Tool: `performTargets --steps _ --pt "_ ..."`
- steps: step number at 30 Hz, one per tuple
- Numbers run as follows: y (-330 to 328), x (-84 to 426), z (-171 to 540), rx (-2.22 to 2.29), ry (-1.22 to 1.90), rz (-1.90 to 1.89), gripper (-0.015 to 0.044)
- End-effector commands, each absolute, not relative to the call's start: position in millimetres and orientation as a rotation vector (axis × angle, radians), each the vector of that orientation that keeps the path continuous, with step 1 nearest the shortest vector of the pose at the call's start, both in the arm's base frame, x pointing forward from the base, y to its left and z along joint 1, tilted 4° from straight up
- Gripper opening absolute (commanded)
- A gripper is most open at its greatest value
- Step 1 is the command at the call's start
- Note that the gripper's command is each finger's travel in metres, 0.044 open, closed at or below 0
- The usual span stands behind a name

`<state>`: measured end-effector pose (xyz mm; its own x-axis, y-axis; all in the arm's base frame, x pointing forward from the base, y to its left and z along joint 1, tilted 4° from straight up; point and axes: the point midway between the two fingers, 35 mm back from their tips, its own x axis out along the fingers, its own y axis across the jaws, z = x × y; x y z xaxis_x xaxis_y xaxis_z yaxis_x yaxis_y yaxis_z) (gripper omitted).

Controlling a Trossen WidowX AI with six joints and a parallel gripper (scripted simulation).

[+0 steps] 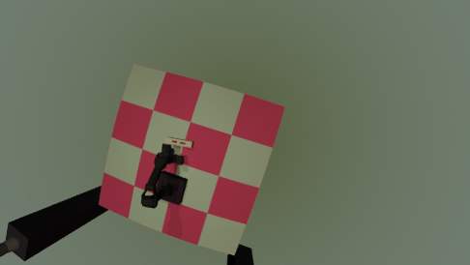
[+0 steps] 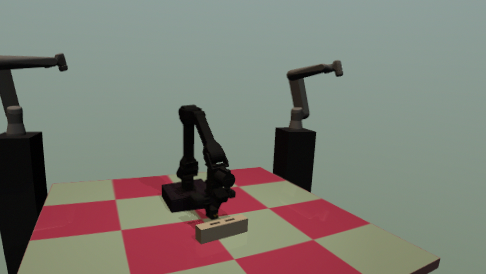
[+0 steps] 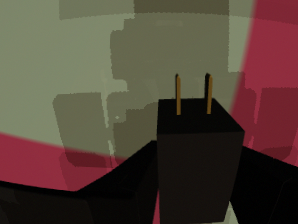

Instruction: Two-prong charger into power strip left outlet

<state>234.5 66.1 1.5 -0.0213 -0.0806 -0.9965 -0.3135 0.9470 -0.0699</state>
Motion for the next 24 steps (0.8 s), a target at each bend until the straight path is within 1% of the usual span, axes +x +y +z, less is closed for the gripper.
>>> performTargets --steps 1,24 --pt "69 233 -3 -0.295 1.595 0.181 0.0" --pt "79 259 -6 -0.282 1.594 0.171 0.0"
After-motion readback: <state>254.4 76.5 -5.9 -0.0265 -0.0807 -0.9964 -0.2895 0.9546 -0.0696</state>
